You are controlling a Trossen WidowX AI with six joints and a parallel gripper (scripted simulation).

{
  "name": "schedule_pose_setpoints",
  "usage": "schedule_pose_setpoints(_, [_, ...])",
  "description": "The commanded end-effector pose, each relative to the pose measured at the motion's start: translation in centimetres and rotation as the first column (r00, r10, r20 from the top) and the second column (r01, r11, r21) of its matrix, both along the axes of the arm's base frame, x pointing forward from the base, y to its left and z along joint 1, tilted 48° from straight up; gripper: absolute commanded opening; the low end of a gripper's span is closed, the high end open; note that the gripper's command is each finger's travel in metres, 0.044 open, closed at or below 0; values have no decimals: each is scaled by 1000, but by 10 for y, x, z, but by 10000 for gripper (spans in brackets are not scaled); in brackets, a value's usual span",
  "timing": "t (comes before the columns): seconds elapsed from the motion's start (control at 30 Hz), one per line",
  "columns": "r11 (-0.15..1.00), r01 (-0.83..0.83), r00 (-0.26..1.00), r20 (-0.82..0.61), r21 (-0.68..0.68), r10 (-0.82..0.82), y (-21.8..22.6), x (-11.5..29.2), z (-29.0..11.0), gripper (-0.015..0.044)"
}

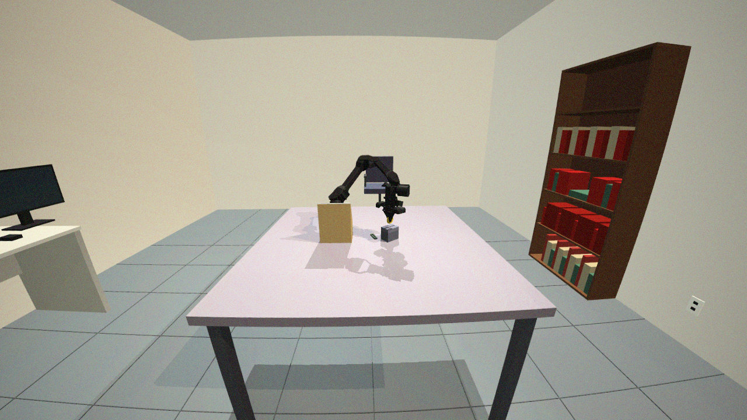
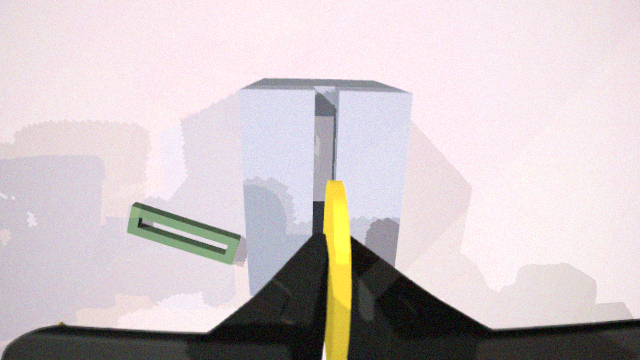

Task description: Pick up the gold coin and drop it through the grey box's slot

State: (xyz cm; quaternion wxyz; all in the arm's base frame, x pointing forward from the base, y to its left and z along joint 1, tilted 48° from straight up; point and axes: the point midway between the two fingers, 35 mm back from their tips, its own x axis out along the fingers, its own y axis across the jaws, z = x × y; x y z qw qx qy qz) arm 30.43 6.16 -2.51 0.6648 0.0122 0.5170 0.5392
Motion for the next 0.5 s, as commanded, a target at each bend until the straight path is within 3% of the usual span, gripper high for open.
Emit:
schedule_pose_setpoints(0.0, [1000,0,1000,0,0,0,0,-1,0,0])
schedule_pose_setpoints(0.47, [1000,1,1000,-1,0,-1,5,-1,-3,0])
